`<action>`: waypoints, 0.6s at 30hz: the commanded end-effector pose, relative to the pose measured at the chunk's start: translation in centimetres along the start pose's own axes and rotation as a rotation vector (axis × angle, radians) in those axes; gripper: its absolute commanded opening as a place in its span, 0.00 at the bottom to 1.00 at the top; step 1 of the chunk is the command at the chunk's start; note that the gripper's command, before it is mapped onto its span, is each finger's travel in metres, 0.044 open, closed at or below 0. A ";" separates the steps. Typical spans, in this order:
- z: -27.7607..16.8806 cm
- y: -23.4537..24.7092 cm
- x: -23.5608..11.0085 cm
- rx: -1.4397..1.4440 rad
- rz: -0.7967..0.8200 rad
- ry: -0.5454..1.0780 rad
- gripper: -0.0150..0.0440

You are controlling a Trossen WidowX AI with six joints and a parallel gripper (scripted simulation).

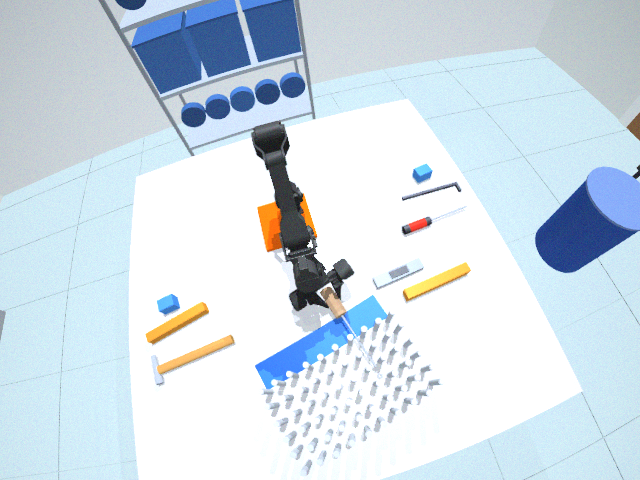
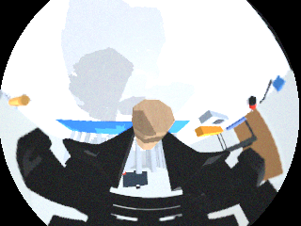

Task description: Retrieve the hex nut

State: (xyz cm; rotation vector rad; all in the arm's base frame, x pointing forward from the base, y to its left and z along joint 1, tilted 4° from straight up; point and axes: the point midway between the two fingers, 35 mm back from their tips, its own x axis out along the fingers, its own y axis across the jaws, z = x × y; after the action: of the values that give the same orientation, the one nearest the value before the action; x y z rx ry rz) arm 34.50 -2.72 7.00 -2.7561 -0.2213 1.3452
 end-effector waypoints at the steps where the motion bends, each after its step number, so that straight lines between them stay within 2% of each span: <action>1: -0.8 0.1 0.1 0.000 0.005 0.013 0.25; 18: -1.8 0.0 0.8 0.000 0.005 0.014 0.25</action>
State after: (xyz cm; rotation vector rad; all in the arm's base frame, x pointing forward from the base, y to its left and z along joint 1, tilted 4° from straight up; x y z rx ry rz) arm 35.74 -2.53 7.11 -2.7568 -0.2212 1.3439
